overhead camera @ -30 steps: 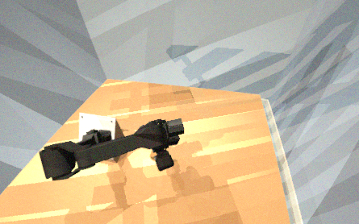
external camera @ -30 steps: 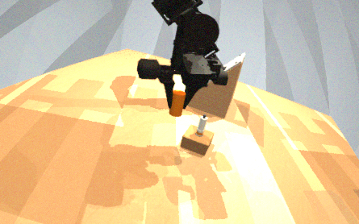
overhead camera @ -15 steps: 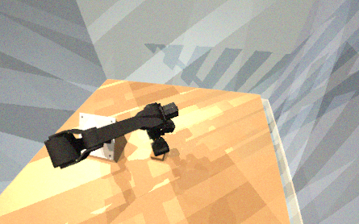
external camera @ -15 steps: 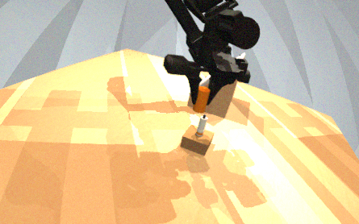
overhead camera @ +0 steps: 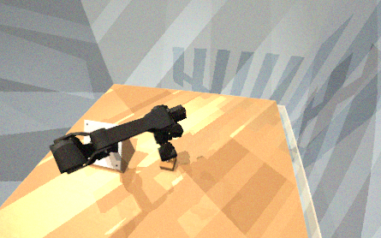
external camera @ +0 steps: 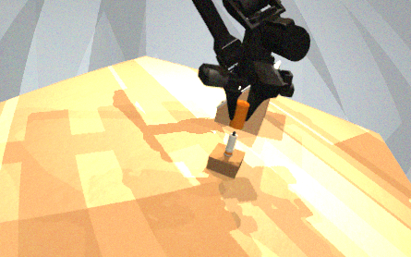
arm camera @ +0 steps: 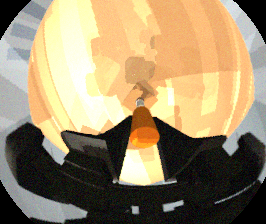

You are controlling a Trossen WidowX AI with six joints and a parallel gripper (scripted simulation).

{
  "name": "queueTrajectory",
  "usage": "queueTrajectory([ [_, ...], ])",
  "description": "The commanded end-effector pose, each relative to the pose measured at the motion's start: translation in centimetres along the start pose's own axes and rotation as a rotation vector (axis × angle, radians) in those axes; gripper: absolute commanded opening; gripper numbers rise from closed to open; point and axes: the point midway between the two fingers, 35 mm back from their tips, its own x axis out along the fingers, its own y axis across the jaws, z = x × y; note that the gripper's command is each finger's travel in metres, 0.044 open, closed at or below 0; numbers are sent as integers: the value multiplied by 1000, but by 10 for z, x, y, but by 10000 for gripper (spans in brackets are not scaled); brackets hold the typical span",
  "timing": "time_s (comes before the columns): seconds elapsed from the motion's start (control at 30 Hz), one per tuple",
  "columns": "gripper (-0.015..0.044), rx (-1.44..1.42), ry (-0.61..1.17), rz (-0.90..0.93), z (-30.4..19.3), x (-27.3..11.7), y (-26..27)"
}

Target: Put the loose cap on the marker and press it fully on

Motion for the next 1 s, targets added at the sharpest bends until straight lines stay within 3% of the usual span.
queueTrajectory([
  [0.0,0,-3,-1,-1,0,4,0],
  [0.97,0,-3,0,-3,0,51,0],
])
